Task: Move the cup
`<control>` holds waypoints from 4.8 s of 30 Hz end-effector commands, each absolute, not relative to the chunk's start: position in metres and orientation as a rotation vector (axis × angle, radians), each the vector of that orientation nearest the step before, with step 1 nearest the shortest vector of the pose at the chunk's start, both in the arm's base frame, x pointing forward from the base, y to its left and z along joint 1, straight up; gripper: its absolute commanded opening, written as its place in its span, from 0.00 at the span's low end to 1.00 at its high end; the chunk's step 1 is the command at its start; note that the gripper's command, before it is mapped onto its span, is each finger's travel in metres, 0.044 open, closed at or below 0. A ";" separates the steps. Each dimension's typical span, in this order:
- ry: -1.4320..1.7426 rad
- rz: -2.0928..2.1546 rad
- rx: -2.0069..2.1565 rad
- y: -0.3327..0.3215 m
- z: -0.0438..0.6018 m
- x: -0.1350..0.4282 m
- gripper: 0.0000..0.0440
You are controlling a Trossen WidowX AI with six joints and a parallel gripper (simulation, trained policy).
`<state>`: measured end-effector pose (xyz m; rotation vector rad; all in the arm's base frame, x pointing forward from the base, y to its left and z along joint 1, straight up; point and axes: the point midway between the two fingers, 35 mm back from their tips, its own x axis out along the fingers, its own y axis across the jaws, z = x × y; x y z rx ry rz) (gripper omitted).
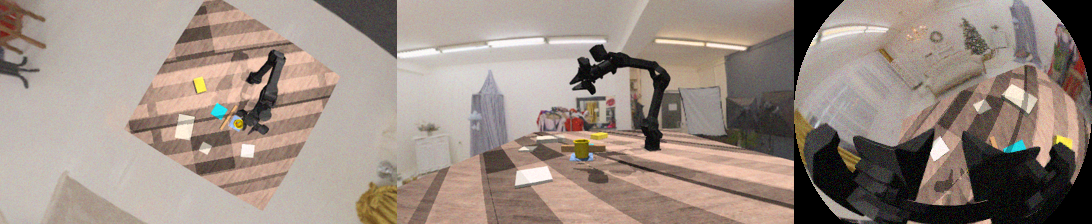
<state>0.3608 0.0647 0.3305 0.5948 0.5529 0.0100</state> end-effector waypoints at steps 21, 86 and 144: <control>0.845 -0.197 0.855 0.085 0.307 0.372 0.38; 1.406 -0.993 0.766 0.064 0.124 0.336 0.41; 1.243 -1.010 0.941 0.012 0.148 0.341 0.00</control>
